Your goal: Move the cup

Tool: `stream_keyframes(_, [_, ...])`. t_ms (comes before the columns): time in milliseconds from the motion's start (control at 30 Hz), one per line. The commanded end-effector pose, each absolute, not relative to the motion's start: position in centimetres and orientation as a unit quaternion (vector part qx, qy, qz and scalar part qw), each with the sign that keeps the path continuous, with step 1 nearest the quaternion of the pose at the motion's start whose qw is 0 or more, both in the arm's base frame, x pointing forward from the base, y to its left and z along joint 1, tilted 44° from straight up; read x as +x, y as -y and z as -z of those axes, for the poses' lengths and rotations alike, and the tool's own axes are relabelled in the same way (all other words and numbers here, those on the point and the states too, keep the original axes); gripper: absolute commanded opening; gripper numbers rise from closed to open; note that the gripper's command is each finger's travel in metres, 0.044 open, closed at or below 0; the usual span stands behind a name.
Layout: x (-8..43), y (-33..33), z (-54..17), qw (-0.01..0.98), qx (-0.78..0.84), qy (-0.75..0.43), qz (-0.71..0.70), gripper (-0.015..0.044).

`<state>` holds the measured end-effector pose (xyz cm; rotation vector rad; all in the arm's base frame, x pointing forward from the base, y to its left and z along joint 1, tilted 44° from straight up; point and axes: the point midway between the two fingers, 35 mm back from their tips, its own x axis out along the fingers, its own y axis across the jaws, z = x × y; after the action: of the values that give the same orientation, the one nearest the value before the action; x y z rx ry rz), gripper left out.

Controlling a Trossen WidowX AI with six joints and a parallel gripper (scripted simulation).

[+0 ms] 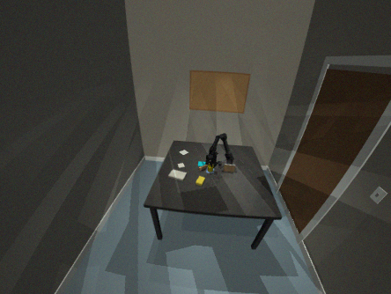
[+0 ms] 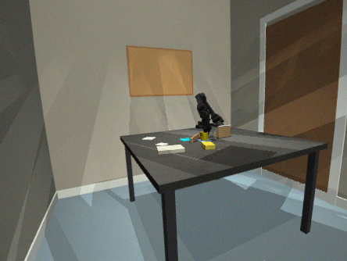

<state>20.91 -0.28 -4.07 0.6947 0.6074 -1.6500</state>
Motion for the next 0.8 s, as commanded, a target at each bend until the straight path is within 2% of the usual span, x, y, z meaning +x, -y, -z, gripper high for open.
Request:
stream_keyframes(0, [21.0,0.2,4.0,0.586,0.298,-0.26,0.707,0.0])
stream_keyframes(767, [21.6,-4.0,-0.7,0.588,0.295,-0.262,0.706,0.0])
